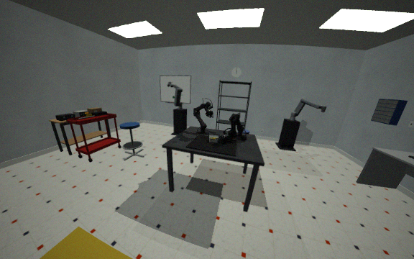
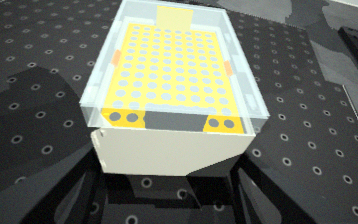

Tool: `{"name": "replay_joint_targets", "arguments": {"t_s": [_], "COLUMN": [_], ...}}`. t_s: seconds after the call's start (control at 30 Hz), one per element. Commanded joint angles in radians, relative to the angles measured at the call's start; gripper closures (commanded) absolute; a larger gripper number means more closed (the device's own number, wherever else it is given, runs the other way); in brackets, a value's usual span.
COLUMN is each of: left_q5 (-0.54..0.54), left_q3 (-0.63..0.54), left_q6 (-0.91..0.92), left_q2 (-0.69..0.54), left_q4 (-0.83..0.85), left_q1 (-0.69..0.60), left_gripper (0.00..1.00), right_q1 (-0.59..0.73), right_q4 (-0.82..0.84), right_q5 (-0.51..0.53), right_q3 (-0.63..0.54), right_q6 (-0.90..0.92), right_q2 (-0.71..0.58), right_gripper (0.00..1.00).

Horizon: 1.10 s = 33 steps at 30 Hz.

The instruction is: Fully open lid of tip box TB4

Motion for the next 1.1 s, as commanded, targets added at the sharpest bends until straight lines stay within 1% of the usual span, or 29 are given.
{"name": "replay_joint_targets", "arguments": {"t_s": [0.0,0.2,0.27,0.3,0.63,0.77,0.83,0.87,0.97,1.07], "left_q5": [0.001,0.001,0.001,0.001,0.001,0.001,0.001,0.001,0.001,0.001], "left_q3": [0.009,0.009,0.009,0.009,0.009,0.009,0.009,0.009,0.009,0.009], "left_q6": [0.0,0.0,0.0,0.0,0.0,0.0,0.0,0.0,0.0,0.0], "left_q2": [0.001,0.001,0.001,0.001,0.001,0.001,0.001,0.001,0.001,0.001], "left_q4": [0.009,0.009,0.009,0.009,0.009,0.009,0.009,0.009,0.009,0.009], "left_q1": [-0.002,-0.002,-0.002,-0.002,-0.002,-0.002,-0.002,-0.002,-0.002,-0.002], "left_gripper": [0.17,0.17,0.17,0.17,0.17,0.17,0.17,0.17,0.17,0.17], "right_q1": [0.017,0.037,0.037,0.045,0.064,0.074,0.074,0.08,0.085,0.131], "right_q4": [0.276,0.644,0.644,0.742,1.243,1.439,1.439,1.536,1.687,1.808], "right_q5": [0.087,0.221,0.221,0.26,0.436,0.506,0.506,0.537,0.593,0.682], "right_q3": [-0.069,-0.19,-0.19,-0.21,-0.37,-0.44,-0.44,-0.469,-0.523,-0.602], "right_q6": [0.035,0.088,0.088,0.086,0.152,0.174,0.174,0.173,0.203,0.233], "right_q2": [0.084,0.266,0.266,0.314,0.549,0.628,0.628,0.658,0.714,0.764], "right_gripper": [0.57,0.57,0.57,0.57,0.57,0.57,0.57,0.57,0.57,0.57]}}
